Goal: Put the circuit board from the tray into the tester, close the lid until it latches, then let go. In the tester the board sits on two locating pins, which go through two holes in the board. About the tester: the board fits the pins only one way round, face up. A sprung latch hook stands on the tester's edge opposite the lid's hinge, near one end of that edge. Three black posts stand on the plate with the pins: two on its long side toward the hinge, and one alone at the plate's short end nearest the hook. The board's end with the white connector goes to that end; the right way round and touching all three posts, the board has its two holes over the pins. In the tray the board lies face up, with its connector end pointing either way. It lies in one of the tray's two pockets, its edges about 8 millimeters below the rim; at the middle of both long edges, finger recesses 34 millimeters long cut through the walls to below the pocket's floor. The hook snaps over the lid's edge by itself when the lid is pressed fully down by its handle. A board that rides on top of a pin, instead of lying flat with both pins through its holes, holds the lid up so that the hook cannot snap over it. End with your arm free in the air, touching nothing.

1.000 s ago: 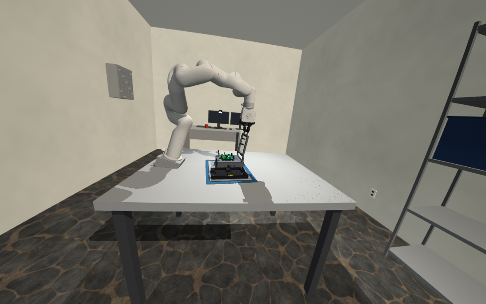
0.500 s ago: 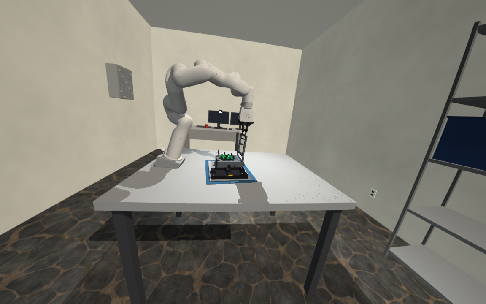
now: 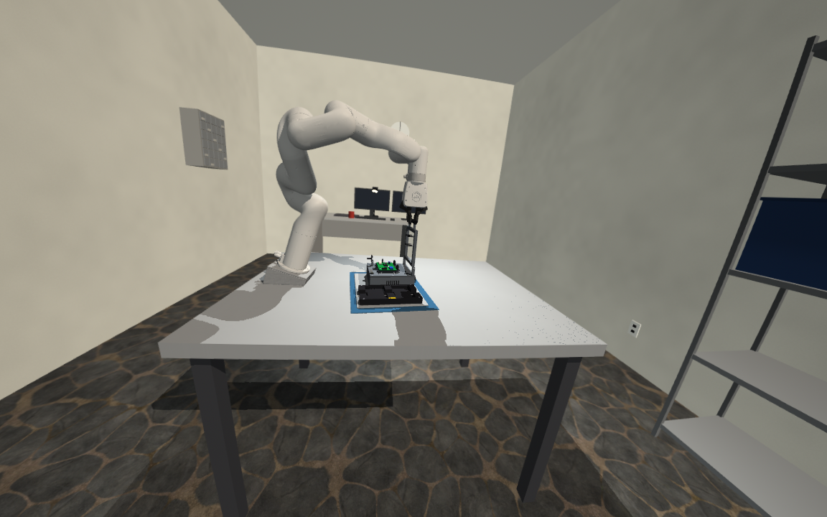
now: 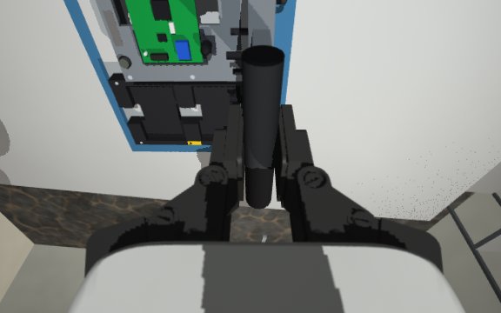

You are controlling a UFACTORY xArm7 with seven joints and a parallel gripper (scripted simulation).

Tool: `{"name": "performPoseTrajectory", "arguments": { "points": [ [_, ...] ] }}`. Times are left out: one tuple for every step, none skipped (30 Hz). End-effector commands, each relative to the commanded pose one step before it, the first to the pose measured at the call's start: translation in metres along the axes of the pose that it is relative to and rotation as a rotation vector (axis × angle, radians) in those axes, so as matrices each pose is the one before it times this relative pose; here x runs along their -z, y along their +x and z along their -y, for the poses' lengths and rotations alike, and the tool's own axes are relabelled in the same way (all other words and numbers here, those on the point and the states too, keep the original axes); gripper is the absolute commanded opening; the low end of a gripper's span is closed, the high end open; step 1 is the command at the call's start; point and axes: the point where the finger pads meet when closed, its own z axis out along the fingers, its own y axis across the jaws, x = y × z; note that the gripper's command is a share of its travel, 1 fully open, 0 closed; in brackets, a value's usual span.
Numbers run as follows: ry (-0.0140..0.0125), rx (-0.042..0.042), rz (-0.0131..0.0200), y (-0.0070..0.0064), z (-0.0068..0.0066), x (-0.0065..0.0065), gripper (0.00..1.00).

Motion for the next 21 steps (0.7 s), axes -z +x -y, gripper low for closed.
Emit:
{"name": "performPoseTrajectory", "arguments": {
  "points": [
    [-0.00413, -0.00015, -0.00072, 0.00013, 0.00453, 0.00157, 0.0],
    [0.0, 0.0, 0.0, -0.00001, 0.00152, -0.00004, 0.0],
    [0.0, 0.0, 0.00001, 0.0, 0.00154, -0.00005, 0.0],
    [-0.00001, 0.00001, 0.00002, 0.0, 0.00156, -0.00006, 0.0],
    [-0.00001, 0.00001, 0.00004, 0.0, 0.00158, -0.00007, 0.0],
    [-0.00002, 0.00002, 0.00005, 0.0, 0.0016, -0.00007, 0.0],
    [0.0, 0.0, 0.00001, -0.00001, 0.00163, -0.00011, 0.0],
    [0.00001, -0.00002, -0.00005, -0.00002, 0.00166, -0.00016, 0.0],
    [0.0, 0.0, 0.0, 0.0, 0.0, 0.0, 0.0],
    [0.0, 0.0, 0.0, 0.0, 0.0, 0.0, 0.0],
    [0.00001, -0.00001, -0.00003, -0.00001, 0.00167, -0.00017, 0.0],
    [0.00001, -0.00001, -0.00002, -0.00001, 0.00169, -0.00018, 0.0],
    [0.0, 0.0, -0.00001, -0.00001, 0.00171, -0.00019, 0.0],
    [0.0, 0.0, 0.00001, -0.00001, 0.00173, -0.0002, 0.0],
    [-0.00001, 0.00001, 0.00002, 0.0, 0.00174, -0.00021, 0.0],
    [-0.00001, 0.00001, 0.00003, 0.0, 0.00176, -0.00022, 0.0],
    [-0.00002, 0.00002, 0.00005, 0.0, 0.00177, -0.00023, 0.0],
    [0.0, 0.0, -0.00001, -0.00001, 0.0018, -0.00029, 0.0],
    [0.00001, -0.00002, -0.00004, -0.00002, 0.00182, -0.00033, 0.0],
    [0.00001, -0.00001, -0.00003, -0.00001, 0.00184, -0.00035, 0.0],
    [0.0, 0.0, -0.00001, -0.00001, 0.00185, -0.00036, 0.0]
  ]
}}
